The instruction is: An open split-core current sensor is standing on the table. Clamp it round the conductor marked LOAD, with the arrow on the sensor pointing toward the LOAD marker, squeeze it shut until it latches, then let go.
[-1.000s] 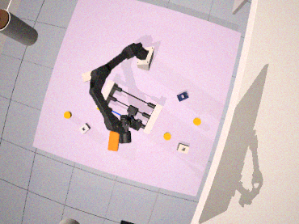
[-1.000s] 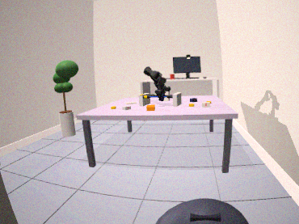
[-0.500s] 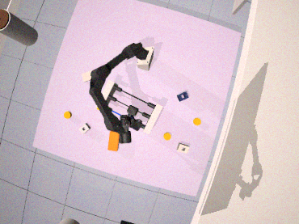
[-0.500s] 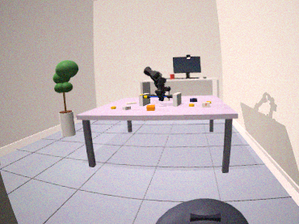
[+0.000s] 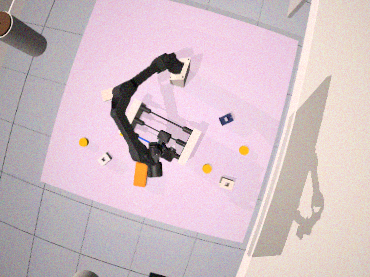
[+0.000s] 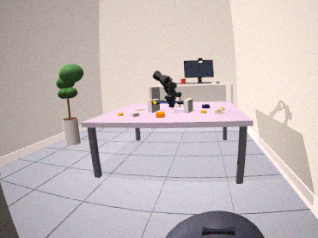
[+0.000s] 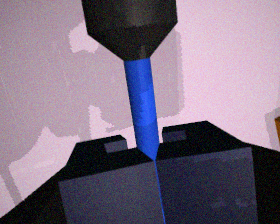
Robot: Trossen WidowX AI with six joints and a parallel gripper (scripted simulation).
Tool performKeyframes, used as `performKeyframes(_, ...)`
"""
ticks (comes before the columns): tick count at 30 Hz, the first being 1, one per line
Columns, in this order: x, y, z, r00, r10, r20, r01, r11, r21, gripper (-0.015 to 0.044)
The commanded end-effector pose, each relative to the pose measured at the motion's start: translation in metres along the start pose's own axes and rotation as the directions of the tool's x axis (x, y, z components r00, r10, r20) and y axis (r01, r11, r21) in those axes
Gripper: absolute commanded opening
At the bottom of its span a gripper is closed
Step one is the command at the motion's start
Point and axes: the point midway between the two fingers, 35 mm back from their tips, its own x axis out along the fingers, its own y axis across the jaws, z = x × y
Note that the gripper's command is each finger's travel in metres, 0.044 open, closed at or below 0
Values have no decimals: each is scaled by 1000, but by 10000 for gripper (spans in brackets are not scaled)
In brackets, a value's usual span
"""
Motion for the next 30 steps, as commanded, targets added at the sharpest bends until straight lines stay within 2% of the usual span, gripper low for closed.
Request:
performKeyframes(1, 0, 0, 0, 1000, -1, 1, 1, 1000, 2, 0)
performKeyframes(17, 0, 0, 0, 1000, -1, 1, 1, 1000, 2, 0)
performKeyframes(30, 0, 0, 0, 1000, 0, 0, 0, 1000, 0, 341)
